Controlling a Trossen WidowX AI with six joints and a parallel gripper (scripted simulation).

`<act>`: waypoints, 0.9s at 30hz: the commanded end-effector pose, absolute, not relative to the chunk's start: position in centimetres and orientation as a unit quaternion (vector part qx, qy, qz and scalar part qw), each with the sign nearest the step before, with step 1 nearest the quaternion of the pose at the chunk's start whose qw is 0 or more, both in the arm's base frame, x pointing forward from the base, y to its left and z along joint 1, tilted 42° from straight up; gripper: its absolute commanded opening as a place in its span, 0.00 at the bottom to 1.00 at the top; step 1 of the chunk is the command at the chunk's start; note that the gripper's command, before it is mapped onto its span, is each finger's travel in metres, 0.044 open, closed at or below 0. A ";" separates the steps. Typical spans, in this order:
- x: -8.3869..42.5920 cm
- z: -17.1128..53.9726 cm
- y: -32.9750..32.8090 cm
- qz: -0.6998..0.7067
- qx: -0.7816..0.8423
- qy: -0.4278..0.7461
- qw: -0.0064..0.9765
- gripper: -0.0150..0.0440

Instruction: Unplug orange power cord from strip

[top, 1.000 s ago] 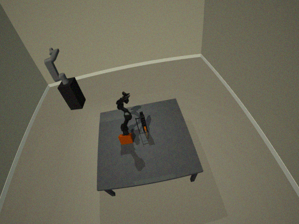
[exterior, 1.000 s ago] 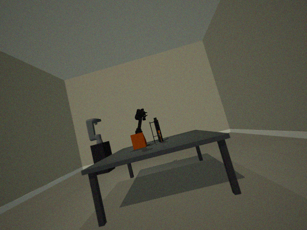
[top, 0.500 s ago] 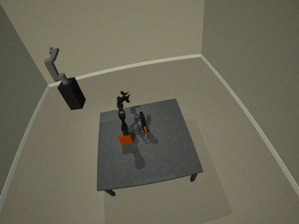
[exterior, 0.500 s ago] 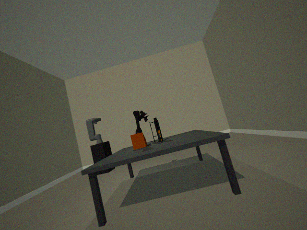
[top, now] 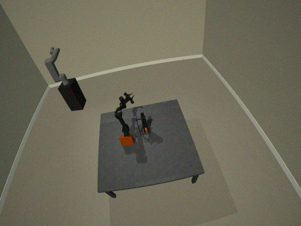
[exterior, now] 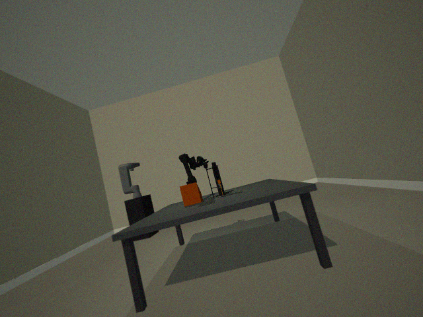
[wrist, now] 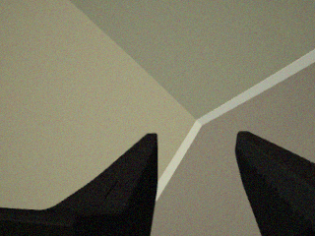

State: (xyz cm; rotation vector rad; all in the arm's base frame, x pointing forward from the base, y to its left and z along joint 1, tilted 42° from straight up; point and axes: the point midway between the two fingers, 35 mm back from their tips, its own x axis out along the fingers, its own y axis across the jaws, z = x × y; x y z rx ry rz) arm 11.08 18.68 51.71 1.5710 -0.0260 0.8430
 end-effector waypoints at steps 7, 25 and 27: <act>14.6 50.3 21.5 0.345 0.605 -0.038 0.717 0.53; 25.1 44.2 23.3 0.249 0.452 -0.017 0.856 0.53; 26.4 43.3 23.0 0.235 0.437 -0.010 0.868 0.53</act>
